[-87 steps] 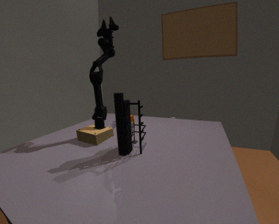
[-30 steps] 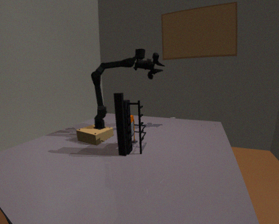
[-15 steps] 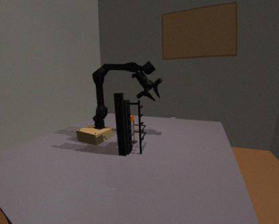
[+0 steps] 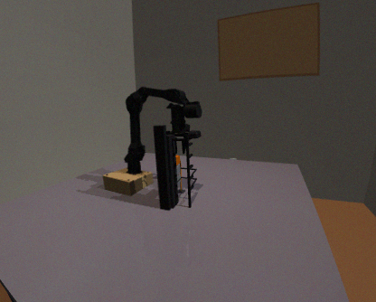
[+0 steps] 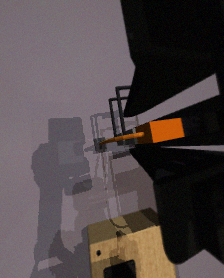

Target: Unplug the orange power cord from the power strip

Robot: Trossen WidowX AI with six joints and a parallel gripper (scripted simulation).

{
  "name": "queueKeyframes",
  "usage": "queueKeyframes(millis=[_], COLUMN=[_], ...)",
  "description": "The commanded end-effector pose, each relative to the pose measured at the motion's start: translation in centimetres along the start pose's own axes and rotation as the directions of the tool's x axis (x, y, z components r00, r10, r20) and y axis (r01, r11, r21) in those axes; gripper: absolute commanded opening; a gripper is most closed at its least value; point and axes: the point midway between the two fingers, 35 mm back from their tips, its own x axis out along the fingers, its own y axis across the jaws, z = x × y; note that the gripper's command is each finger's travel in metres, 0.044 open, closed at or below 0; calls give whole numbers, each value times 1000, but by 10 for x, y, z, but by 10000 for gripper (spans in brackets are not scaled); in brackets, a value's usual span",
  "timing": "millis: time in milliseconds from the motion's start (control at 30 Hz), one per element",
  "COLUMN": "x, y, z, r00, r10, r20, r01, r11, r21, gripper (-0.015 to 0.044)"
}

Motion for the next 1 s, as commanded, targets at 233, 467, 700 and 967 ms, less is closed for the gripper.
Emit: queueKeyframes(millis=[233,467,700,967], x=[1,1,1,3], y=[1,1,2,2], z=[-10,-21,-32,-39], r00=[1000,1000,1000,1000], r10=[12,12,12,12], r20=[6,5,4,3], r01=[-12,-12,-12,-12], r11=[1000,1000,1000,1000], r21=[-5,-5,-6,-6], gripper=[160,160,160,160])
